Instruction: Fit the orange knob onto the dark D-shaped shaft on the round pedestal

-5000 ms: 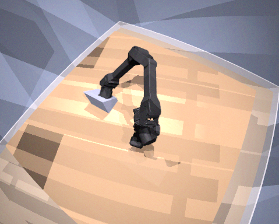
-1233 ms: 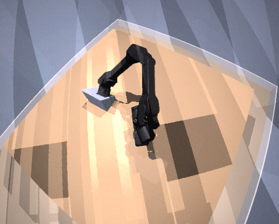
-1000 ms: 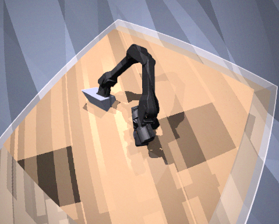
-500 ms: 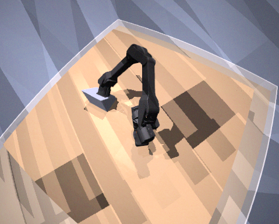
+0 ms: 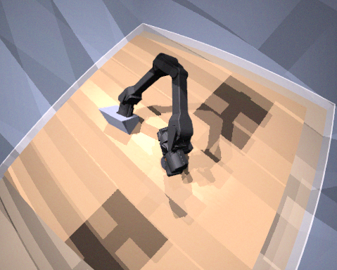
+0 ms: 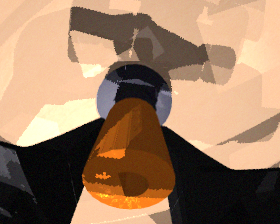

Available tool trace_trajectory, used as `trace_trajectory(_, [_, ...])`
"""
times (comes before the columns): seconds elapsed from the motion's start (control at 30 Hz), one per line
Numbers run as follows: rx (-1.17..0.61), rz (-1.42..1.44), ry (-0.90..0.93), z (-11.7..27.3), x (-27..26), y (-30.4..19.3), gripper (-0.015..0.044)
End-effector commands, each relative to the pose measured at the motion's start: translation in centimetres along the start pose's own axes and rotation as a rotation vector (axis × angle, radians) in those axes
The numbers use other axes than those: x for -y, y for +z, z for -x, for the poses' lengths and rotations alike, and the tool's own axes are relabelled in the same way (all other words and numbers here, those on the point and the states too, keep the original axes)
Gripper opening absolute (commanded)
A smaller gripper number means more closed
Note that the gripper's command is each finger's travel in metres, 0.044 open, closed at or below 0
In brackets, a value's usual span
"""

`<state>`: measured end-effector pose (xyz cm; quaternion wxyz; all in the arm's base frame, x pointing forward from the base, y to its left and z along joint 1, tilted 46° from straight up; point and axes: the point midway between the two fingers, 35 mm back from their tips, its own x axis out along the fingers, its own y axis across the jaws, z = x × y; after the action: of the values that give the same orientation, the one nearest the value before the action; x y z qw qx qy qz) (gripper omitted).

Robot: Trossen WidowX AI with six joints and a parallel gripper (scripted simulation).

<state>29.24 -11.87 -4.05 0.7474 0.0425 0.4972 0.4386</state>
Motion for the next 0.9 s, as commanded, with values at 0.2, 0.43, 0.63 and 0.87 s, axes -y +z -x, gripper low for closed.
trace_trajectory(0.2, [0.001, 0.089, -0.001, -0.25, 0.06, -0.22, 0.0000])
trace_trajectory(0.43, [0.001, 0.089, -0.001, -0.15, -0.12, -0.24, 0.0000])
trace_trajectory(0.63, [0.001, 0.089, -0.001, 0.01, -0.03, -0.09, 0.0000])
trace_trajectory(0.87, [0.001, 0.089, -0.001, -0.16, 0.04, -0.10, 0.0000])
